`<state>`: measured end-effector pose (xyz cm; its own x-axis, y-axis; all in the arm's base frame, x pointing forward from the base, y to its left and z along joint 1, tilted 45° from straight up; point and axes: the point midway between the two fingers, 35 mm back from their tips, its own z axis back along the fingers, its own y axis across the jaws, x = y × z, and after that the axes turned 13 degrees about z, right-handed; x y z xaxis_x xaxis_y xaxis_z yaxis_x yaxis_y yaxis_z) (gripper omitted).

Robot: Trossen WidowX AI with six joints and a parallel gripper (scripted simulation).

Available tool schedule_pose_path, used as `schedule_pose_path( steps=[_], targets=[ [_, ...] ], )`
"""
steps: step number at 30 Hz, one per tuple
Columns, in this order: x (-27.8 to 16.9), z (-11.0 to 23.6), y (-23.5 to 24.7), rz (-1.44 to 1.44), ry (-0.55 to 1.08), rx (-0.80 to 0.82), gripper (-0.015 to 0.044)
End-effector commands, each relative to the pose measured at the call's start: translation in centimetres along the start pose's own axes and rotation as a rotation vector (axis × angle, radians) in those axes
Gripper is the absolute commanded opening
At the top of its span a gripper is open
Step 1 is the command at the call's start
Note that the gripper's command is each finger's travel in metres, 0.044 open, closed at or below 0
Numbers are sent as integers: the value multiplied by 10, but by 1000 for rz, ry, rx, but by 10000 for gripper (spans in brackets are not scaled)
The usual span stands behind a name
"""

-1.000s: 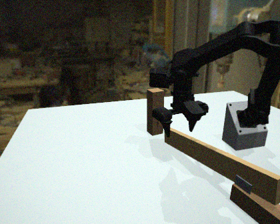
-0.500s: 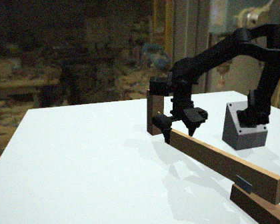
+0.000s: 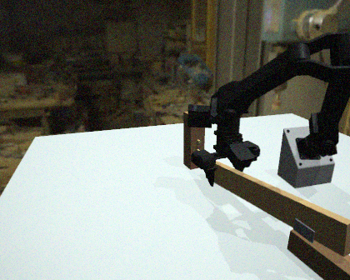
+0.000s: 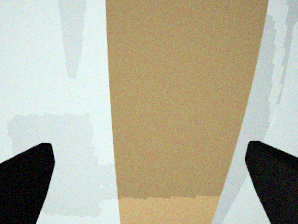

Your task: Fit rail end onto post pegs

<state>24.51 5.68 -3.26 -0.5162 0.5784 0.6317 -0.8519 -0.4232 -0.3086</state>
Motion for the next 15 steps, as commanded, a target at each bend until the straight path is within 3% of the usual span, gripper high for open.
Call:
schedule_pose_path(
  steps=[1, 11, 15],
  targets=[
    [1, -1, 0, -5, -4, -3, 335],
    [1, -1, 0, -5, -4, -3, 73],
    [1, -1, 0, -5, -4, -3, 46]
  ],
)
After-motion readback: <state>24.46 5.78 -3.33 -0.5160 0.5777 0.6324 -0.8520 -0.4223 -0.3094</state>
